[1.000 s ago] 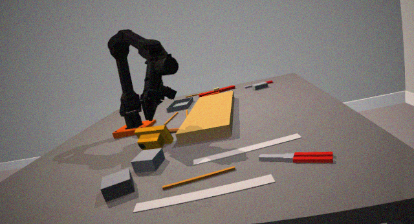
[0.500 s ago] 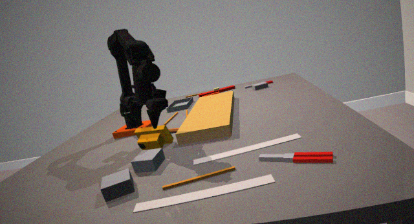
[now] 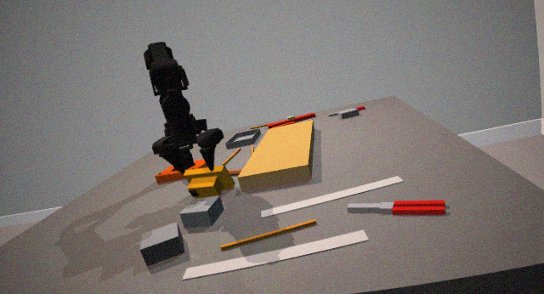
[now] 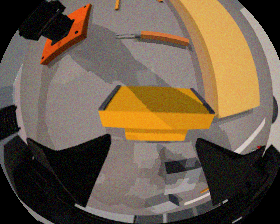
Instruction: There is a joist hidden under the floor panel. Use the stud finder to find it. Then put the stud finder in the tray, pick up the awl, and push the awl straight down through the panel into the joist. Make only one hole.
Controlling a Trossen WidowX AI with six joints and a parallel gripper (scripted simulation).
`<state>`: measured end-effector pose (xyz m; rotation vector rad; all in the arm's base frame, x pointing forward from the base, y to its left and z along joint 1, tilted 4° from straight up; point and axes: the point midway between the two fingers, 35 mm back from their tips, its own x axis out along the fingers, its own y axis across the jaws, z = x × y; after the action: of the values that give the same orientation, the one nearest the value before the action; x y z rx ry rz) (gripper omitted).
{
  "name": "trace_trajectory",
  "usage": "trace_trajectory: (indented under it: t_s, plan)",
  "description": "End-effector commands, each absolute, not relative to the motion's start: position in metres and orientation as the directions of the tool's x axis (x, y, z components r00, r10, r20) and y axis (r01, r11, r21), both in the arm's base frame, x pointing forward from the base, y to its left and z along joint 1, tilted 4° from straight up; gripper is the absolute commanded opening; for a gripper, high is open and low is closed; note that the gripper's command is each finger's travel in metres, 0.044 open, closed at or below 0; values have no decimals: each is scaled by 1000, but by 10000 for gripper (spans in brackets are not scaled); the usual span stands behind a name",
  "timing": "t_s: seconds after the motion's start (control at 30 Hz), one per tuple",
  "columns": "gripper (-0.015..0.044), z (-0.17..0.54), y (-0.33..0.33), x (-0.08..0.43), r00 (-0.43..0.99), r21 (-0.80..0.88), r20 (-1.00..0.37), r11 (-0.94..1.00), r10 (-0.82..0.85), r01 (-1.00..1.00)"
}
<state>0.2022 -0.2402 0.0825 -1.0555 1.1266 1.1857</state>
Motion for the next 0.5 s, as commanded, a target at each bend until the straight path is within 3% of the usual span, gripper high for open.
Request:
trace_trajectory:
  t_s: [0.0,0.47]
  plan:
    - [440,83,-242,204,50,-41,-988,60,148,-997]
    - [440,74,-244,206,50,-41,-988,60,148,-997]
